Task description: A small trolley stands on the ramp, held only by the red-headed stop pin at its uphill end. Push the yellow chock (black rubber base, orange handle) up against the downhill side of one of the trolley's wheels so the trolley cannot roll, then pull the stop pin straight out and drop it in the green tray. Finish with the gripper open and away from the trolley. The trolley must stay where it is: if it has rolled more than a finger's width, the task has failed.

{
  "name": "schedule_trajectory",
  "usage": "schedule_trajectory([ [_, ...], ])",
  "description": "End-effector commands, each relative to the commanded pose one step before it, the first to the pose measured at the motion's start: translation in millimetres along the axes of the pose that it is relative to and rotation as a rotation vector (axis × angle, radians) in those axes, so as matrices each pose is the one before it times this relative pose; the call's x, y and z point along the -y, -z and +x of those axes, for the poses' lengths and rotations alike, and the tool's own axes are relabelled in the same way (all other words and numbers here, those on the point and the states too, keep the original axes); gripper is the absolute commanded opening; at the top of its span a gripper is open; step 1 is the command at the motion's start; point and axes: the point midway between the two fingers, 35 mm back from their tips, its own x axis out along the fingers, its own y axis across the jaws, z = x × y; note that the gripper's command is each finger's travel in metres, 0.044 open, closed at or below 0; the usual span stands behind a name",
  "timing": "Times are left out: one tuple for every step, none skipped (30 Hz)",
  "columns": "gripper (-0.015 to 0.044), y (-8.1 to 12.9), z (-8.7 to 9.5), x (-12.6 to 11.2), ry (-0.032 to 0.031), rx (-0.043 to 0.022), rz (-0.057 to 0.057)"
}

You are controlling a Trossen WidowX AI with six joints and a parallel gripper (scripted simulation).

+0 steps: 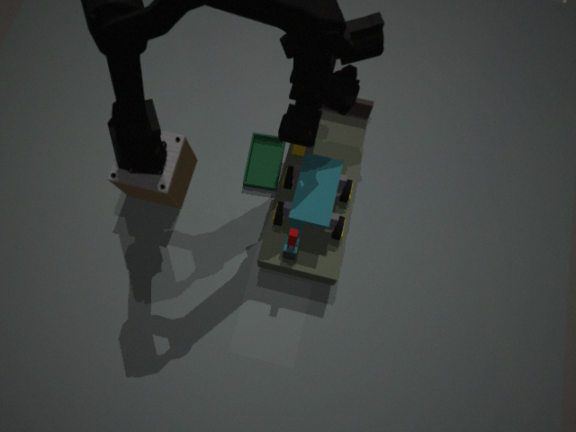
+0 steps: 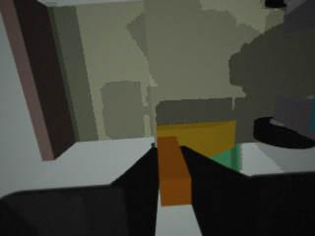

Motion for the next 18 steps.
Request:
schedule_trajectory([
  [0.0000,1.64,12.23,1.52,0.01256,-0.01044,-0.0076],
  [0.0000,0.08,1.91,0.10,0.00003,-0.00001,0.0000],
  [0.0000,0.14,2.11,0.16,0.00004,-0.00001,0.0000],
  [0.0000,0.14,1.90,0.15,0.00004,-0.00001,0.0000],
  [0.0000,0.22,2.11,0.22,0.00005,-0.00002,0.0000],
  [0.0000,0.20,1.87,0.20,0.00004,-0.00002,0.0000],
  [0.0000,0.31,2.08,0.30,0.00005,-0.00003,0.0000],
  [0.0000,0.28,1.83,0.27,0.00005,-0.00003,0.0000],
  [0.0000,0.33,1.67,0.30,0.00005,-0.00003,0.0000],
  [0.0000,0.27,1.32,0.25,0.00004,-0.00002,0.0000],
  [0.0000,0.09,0.44,0.08,0.00001,-0.00001,0.0000],
  [0.0000,0.00,0.00,0.00,0.00000,0.00000,0.0000],
  [0.0000,0.00,0.00,0.00,0.00000,0.00000,0.0000],
  [0.0000,-0.06,-0.22,0.21,0.00001,0.00001,0.0000],
  [0.0000,-0.10,-0.34,0.38,0.00003,0.00001,0.0000],
  [0.0000,-0.14,-0.45,0.59,0.00004,0.00001,0.0000],
  [0.0000,-0.12,-0.43,0.70,0.00005,0.00001,0.0000],
  [0.0000,-0.11,-0.45,0.91,0.00007,0.00001,0.0000],
])
